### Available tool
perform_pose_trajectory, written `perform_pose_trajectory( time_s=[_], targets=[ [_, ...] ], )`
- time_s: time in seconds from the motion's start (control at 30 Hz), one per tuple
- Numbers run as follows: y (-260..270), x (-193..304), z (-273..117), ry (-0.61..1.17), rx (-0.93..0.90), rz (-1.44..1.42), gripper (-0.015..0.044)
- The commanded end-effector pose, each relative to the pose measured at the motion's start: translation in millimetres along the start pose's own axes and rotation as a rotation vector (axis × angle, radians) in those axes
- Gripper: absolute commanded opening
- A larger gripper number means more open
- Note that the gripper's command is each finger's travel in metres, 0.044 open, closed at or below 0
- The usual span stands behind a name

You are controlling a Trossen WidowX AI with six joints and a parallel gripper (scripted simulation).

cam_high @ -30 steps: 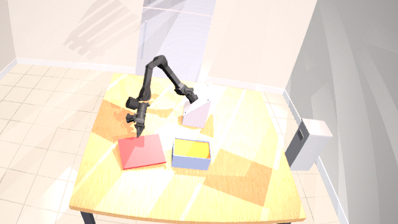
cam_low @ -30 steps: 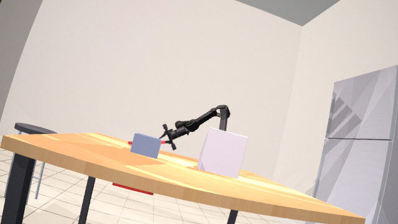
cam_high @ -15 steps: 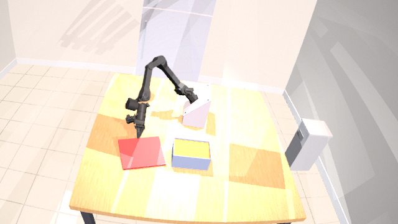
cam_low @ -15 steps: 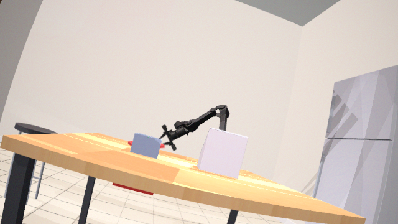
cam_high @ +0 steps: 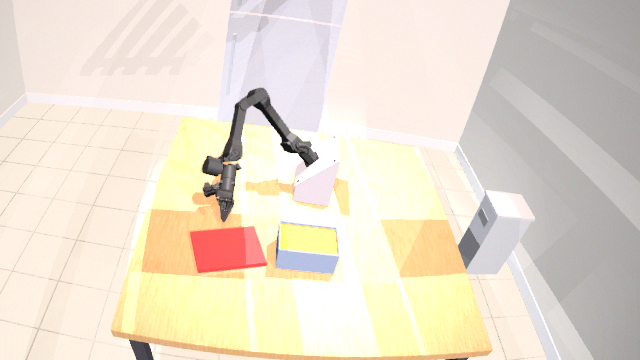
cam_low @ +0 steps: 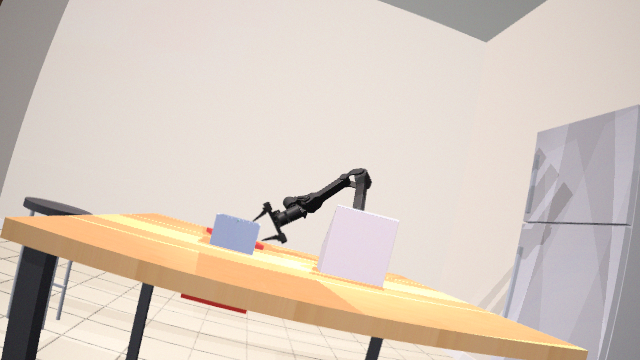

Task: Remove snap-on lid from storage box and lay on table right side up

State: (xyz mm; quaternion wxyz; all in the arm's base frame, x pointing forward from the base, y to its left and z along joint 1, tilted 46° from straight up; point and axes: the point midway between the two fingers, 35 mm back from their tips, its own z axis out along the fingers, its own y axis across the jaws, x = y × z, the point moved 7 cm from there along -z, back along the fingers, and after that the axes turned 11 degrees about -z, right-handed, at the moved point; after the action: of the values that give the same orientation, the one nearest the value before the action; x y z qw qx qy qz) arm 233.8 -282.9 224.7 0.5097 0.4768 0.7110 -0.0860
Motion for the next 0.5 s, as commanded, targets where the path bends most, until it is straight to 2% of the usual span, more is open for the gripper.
perform_pose_trajectory(
  time_s=[0.0, 0.47],
  targets=[
    [-5, 0, -10, -0.006, -0.003, -0.004, 0.0440],
    [-23, 3, -31, -0.006, -0.002, -0.005, 0.0440]
  ],
)
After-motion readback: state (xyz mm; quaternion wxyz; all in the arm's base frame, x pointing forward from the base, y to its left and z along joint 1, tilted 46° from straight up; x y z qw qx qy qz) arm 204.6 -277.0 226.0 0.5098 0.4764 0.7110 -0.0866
